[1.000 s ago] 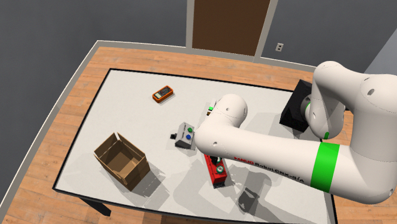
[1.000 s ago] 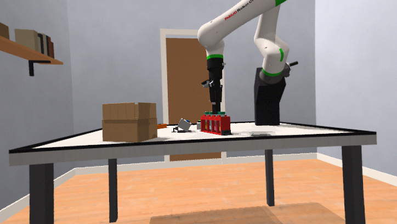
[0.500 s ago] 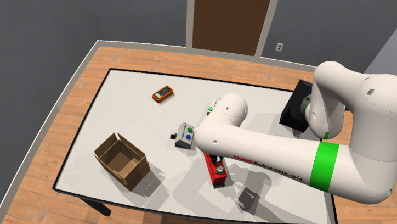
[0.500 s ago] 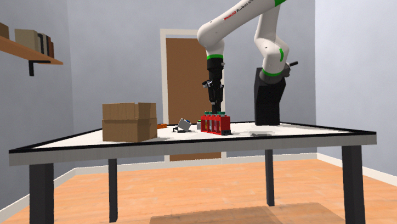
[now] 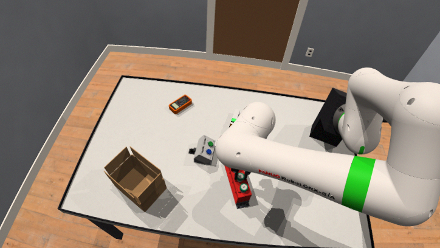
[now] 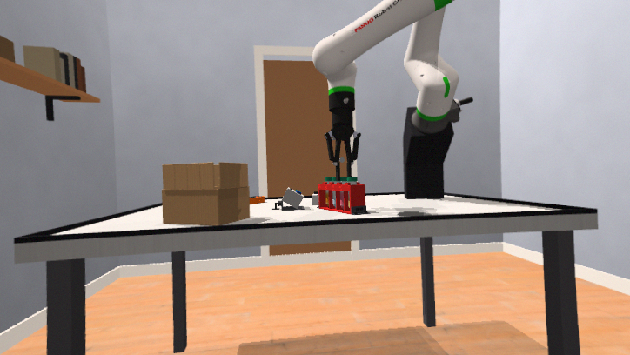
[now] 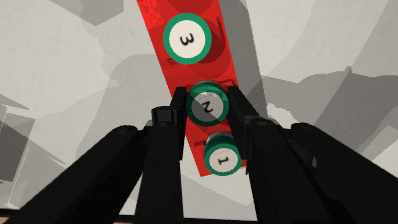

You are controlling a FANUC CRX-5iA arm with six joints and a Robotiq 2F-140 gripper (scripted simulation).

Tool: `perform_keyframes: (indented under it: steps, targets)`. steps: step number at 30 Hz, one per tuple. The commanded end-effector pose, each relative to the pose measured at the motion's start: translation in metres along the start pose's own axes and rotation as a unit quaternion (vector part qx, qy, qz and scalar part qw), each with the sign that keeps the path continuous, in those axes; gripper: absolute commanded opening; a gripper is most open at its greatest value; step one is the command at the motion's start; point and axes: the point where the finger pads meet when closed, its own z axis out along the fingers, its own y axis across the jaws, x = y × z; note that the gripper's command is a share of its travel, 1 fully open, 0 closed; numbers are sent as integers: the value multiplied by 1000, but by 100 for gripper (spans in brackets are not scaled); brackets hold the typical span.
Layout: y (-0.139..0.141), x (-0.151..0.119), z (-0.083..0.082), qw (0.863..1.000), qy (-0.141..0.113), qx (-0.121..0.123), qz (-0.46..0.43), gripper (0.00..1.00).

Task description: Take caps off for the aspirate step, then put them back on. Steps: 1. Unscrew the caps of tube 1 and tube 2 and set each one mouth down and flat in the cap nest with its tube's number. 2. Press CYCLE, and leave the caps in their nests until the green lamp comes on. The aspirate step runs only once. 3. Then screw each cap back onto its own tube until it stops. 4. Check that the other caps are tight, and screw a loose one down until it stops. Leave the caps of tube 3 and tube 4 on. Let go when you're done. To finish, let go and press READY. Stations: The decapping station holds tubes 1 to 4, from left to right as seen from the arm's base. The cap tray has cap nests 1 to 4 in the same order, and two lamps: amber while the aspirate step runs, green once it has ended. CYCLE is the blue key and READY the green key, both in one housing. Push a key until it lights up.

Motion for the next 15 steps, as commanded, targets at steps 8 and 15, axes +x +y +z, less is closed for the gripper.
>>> perform_keyframes:
  steps: [8,15]
  targets:
    - [-1,0,1,993,12,-4,119,41]
    - [-1,0,0,993,12,-3,119,41]
